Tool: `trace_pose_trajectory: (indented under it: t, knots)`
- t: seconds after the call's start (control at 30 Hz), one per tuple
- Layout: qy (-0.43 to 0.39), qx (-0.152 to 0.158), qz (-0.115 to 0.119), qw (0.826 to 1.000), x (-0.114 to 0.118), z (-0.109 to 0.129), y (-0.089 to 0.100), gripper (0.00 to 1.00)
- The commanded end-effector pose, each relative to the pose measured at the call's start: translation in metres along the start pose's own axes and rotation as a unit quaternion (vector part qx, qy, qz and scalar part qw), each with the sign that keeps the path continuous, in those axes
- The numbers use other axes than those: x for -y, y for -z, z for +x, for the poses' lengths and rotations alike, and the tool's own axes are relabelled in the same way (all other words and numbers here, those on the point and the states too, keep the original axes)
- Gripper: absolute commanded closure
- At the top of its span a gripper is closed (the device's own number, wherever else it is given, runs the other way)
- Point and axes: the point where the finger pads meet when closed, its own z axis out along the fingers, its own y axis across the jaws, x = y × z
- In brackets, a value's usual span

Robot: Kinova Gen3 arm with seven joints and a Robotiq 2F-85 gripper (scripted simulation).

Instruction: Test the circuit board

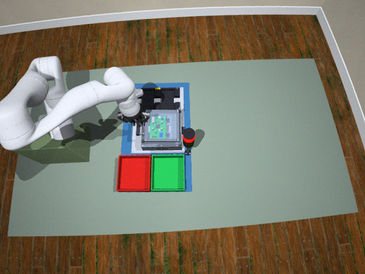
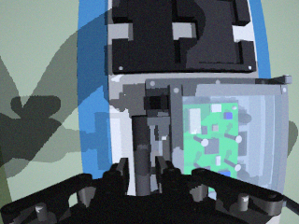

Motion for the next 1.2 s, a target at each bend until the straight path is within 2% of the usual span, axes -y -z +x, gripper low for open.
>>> trace_pose_trajectory:
  t: [0.0,0.73,0.97,1.17]
  knots:
    - [0.001,0.0,0.0,1.0,0.0,0.0,-0.001,0.74]
    - [0.001,0.0,0.0,1.0,0.0,0.0,-0.002,0.74]
    - [0.001,0.0,0.0,1.0,0.0,0.0,-0.008,0.74]
    - [0.001,0.0,0.0,1.0,0.0,0.0,-0.021,0.74]
